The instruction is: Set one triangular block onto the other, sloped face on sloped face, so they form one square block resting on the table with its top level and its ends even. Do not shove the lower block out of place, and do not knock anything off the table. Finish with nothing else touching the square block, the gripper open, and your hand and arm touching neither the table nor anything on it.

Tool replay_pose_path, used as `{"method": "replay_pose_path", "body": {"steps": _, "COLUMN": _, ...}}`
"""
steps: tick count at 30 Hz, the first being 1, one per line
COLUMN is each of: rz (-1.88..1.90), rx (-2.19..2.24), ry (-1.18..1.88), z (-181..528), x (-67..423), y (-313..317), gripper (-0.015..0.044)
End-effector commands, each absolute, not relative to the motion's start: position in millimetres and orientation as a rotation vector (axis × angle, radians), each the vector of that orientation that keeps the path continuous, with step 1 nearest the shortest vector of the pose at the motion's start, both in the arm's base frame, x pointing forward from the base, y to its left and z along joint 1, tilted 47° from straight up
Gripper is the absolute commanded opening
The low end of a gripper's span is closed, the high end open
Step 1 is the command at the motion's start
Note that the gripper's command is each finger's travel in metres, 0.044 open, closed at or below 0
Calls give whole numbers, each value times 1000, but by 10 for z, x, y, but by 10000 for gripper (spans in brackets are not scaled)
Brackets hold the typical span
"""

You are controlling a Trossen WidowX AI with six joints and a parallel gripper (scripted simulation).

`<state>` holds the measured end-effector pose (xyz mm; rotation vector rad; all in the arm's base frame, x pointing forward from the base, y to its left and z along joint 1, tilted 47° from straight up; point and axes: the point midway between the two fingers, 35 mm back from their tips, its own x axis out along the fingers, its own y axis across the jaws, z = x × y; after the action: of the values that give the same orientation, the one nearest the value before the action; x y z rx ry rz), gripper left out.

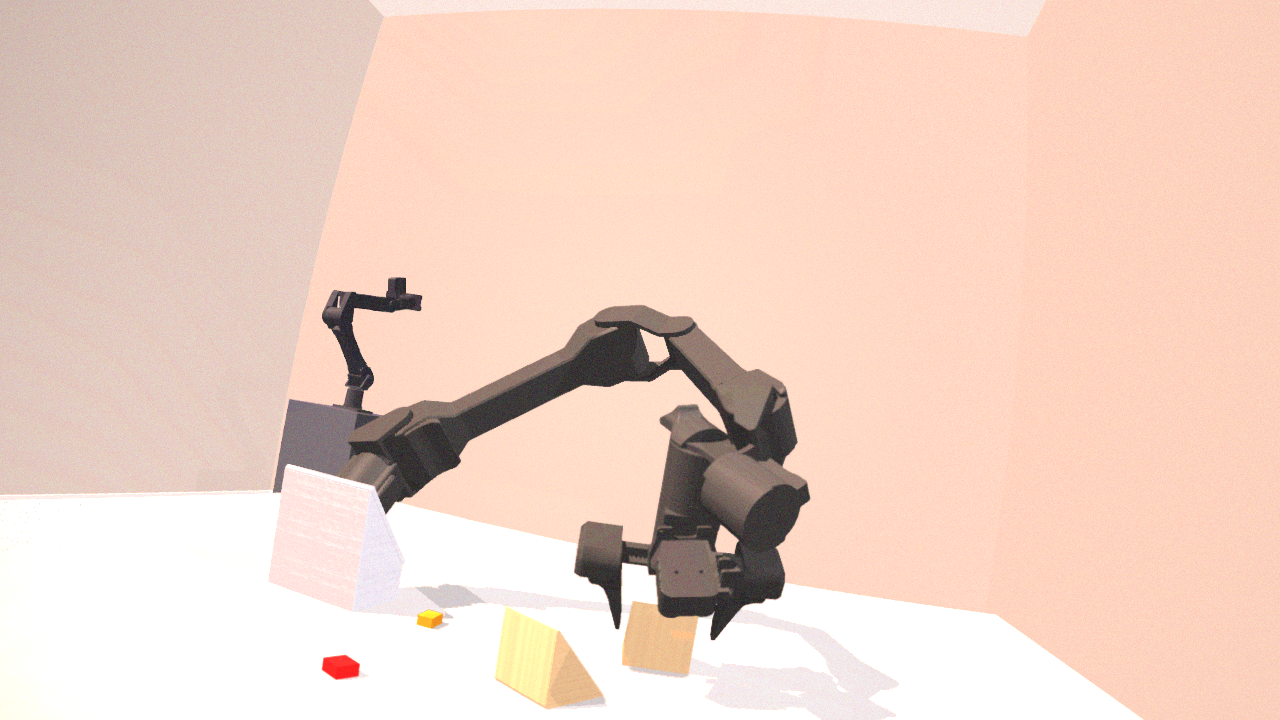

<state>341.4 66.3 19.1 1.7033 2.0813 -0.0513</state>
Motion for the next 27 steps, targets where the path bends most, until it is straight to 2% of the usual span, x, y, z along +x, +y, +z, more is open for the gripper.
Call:
{"method": "replay_pose_path", "body": {"steps": 1, "rz": -55, "rx": 1711, "ry": 2099, "z": 154, "x": 3386, "y": 739, "gripper": 440}}
{"method": "replay_pose_path", "body": {"steps": 15, "rz": -53, "rx": 1719, "ry": 2130, "z": 89, "x": 3331, "y": 921, "gripper": 440}}
{"method": "replay_pose_path", "body": {"steps": 20, "rz": -53, "rx": 1719, "ry": 2130, "z": 89, "x": 3331, "y": 921, "gripper": 309}}
{"method": "replay_pose_path", "body": {"steps": 27, "rz": -53, "rx": 1719, "ry": 2130, "z": 89, "x": 3331, "y": 921, "gripper": 262}}
